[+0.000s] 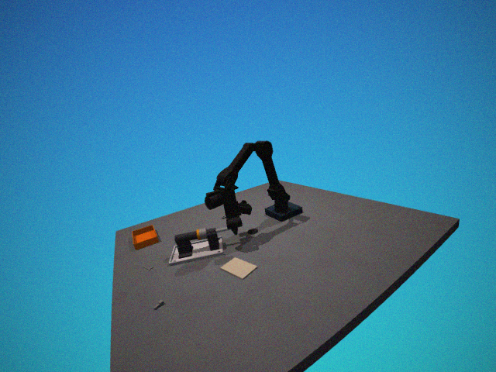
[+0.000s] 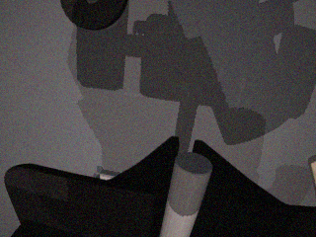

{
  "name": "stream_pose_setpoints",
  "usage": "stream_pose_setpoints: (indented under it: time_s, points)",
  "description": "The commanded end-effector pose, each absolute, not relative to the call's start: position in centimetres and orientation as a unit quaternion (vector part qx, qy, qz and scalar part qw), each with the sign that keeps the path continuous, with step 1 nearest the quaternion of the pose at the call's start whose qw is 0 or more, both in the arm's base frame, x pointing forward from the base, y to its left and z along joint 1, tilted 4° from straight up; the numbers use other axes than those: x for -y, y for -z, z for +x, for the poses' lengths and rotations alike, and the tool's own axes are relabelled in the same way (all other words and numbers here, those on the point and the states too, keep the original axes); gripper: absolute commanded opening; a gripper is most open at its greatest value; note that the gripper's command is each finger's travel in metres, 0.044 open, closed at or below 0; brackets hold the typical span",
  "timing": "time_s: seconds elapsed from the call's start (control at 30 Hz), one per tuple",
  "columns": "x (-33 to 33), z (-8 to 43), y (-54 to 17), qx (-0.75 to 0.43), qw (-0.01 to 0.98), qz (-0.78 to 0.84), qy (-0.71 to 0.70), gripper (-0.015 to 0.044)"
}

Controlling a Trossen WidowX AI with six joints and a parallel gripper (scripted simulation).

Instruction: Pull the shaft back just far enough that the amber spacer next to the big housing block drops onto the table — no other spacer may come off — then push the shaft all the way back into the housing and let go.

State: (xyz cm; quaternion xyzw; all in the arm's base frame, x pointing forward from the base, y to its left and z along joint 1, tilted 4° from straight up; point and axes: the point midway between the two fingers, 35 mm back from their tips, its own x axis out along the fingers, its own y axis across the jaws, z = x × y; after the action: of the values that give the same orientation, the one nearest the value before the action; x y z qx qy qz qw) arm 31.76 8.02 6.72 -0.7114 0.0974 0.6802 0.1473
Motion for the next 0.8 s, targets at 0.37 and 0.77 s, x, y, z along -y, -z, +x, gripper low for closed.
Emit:
stream_pose_setpoints:
  time_s: [0.37, 0.77]
  points:
    - [-8.14, 31.50, -6.73, -0.098, 0.149, -0.710, -0.681, 0.0000]
    - [-8.20, 31.36, -6.72, -0.098, 0.149, -0.710, -0.681, 0.0000]
